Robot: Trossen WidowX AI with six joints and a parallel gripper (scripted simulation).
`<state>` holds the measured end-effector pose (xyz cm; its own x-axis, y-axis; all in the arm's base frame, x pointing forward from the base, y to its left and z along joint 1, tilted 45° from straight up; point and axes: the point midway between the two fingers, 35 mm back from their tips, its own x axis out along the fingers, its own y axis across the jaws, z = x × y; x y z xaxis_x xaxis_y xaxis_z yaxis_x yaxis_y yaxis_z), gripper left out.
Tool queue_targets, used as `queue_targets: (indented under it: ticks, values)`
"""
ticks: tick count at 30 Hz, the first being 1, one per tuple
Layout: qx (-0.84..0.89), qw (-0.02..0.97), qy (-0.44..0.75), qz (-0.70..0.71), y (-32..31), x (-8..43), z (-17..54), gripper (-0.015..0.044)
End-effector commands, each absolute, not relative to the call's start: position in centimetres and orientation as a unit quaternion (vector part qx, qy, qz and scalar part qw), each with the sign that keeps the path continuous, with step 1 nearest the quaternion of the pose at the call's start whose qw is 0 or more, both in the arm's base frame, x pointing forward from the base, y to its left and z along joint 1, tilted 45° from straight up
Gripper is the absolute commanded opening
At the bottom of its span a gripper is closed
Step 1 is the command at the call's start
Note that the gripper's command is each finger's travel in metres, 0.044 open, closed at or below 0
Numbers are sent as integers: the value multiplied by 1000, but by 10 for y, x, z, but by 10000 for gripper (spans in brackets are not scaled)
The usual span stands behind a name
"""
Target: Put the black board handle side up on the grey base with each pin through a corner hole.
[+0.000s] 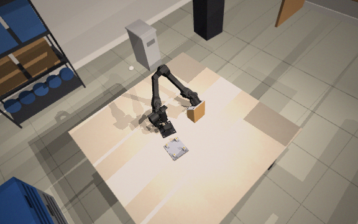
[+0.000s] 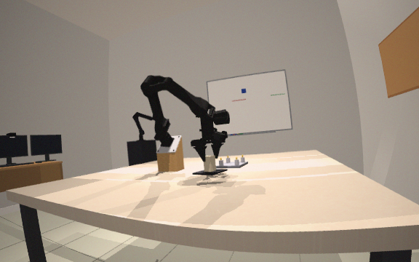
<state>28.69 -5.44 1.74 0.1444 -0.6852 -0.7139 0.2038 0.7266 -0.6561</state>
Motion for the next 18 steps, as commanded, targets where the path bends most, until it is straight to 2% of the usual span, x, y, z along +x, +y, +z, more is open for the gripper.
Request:
queue_targets:
  ticks: [1,17,18]
  values:
    - [-216,720,584,-305,-60,283,10,440]
    - [-217,720,584,-306,-76,284,-4,440]
    - [-217,720,584,-306,-76,284,-4,414]
